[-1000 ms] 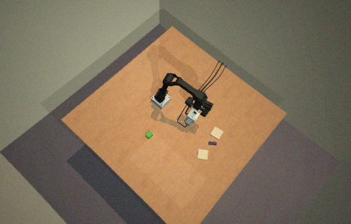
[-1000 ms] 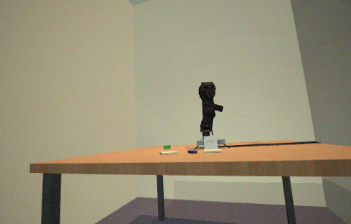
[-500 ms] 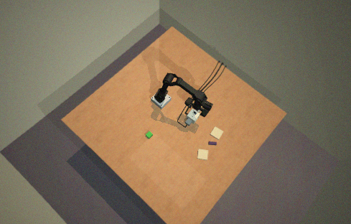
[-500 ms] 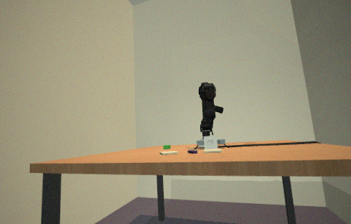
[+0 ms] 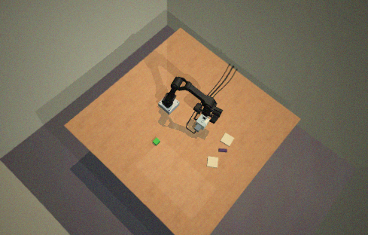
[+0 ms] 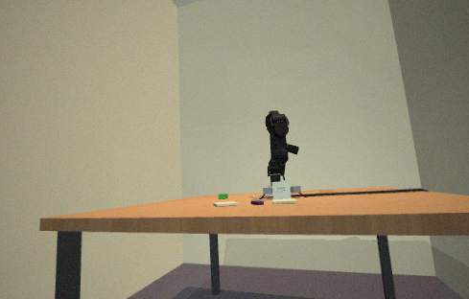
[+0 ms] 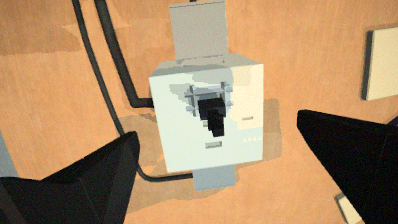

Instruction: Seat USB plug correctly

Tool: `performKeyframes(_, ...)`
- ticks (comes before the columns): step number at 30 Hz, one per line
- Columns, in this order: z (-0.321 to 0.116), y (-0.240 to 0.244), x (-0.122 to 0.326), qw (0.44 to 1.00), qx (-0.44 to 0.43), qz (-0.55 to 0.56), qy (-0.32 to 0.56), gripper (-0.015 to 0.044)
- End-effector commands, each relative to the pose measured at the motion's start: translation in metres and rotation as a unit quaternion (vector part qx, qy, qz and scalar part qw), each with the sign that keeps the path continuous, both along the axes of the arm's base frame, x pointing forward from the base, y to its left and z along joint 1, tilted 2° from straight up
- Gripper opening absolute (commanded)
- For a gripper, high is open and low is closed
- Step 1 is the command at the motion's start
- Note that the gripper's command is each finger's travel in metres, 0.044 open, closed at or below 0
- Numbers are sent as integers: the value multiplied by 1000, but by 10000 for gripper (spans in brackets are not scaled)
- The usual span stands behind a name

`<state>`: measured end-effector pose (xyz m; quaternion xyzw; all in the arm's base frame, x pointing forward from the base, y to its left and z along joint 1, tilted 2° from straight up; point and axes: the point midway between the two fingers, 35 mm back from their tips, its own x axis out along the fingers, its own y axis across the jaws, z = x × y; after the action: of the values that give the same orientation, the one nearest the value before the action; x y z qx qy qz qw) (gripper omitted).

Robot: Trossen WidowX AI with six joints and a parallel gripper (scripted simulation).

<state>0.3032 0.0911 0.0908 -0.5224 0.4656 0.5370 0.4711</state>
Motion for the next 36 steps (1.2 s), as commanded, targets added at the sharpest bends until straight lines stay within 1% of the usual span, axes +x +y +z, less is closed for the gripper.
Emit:
performKeyframes(1, -4, -1, -1, 1000, -3, 1, 2, 440)
performKeyframes(5, -4, -1, -1, 1000, -3, 1, 2, 440)
performKeyframes(21, -3, 0, -1, 1000, 0, 0, 2, 20)
performKeyframes(24, -3, 0, -1, 1000, 0, 0, 2, 0)
performKeyframes(36, -3, 0, -1, 1000, 0, 0, 2, 0)
